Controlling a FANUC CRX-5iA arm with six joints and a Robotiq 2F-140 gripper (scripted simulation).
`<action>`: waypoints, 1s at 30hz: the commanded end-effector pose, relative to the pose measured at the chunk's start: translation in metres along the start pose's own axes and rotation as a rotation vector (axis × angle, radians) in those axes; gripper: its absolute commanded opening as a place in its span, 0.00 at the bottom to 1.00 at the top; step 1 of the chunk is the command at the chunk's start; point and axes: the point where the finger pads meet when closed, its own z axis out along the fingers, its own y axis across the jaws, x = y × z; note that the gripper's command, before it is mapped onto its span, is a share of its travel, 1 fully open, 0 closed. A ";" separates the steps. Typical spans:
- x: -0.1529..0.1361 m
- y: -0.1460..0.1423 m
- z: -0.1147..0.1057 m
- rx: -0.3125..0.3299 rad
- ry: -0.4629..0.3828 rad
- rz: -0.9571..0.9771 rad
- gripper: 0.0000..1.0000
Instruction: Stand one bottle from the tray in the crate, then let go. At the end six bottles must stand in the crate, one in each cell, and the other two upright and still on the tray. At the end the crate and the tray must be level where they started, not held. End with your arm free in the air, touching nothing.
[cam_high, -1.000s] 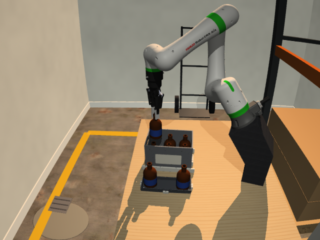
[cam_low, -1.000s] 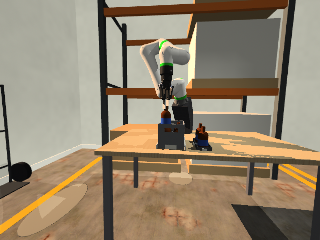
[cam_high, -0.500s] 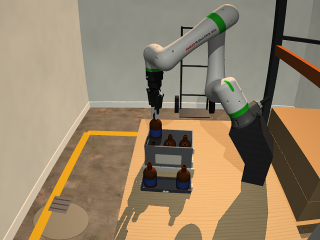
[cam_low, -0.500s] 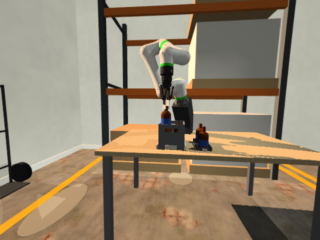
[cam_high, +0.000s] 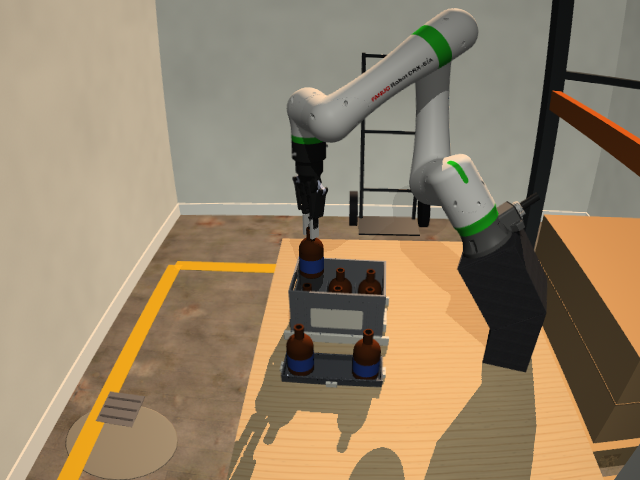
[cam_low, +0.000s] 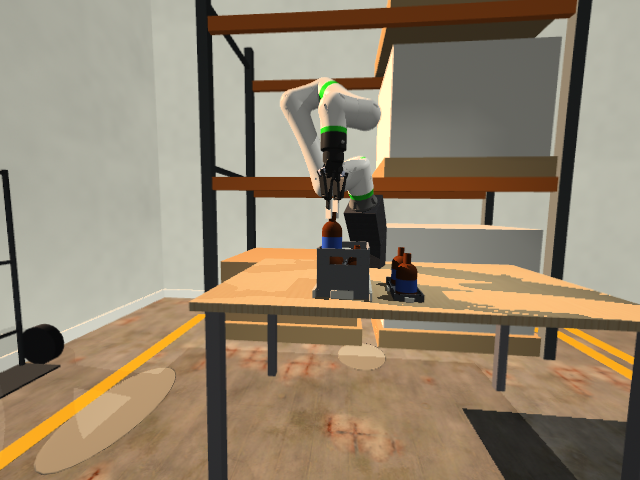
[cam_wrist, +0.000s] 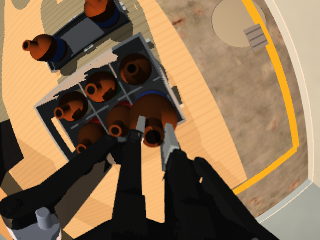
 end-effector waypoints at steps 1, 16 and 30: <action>0.000 0.000 0.000 0.000 0.000 0.000 0.00; 0.000 0.000 0.006 0.000 0.000 0.000 0.00; 0.000 0.000 0.020 0.000 0.000 0.000 0.00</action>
